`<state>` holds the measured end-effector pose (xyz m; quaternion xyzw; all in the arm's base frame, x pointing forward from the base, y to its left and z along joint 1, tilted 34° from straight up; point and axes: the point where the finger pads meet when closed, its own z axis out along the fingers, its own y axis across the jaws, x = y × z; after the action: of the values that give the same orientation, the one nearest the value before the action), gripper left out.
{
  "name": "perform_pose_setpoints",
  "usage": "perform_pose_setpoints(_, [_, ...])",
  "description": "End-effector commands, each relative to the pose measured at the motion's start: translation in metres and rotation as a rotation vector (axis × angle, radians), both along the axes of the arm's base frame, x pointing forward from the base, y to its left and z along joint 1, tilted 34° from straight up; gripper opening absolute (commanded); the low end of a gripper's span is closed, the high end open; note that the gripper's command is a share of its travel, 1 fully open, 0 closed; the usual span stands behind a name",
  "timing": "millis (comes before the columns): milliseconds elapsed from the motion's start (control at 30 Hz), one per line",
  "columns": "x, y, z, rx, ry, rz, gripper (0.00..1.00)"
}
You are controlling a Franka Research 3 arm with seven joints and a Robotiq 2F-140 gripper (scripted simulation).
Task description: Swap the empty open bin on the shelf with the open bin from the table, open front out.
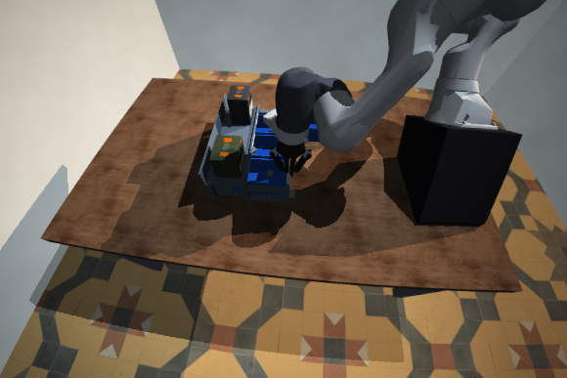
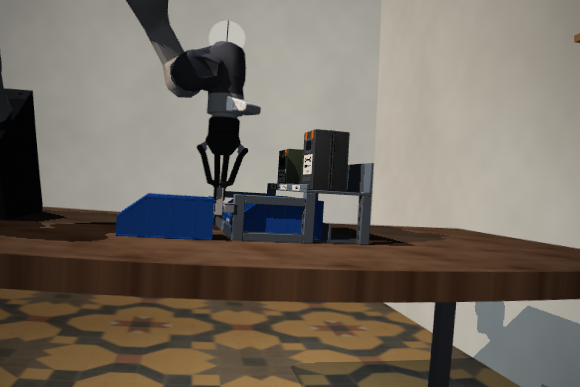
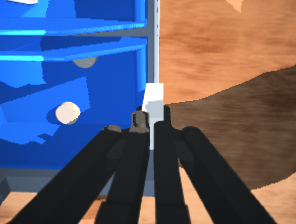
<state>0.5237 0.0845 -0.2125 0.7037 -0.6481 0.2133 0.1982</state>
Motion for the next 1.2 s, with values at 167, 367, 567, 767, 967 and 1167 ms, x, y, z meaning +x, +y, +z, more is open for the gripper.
perform_pose_setpoints(167, [-0.006, 0.002, 0.006, -0.003, 0.002, 0.002, 0.00])
perform_pose_setpoints(367, [-0.014, 0.006, 0.012, -0.003, 0.002, 0.002, 0.00])
perform_pose_setpoints(567, [-0.018, 0.008, 0.016, -0.003, 0.002, 0.002, 0.00])
perform_pose_setpoints(767, [-0.020, 0.008, 0.017, -0.003, 0.002, 0.002, 0.00])
perform_pose_setpoints(967, [-0.020, 0.015, 0.027, -0.003, 0.002, 0.002, 0.00])
perform_pose_setpoints(1167, [-0.021, 0.031, 0.051, -0.003, 0.002, 0.002, 0.00])
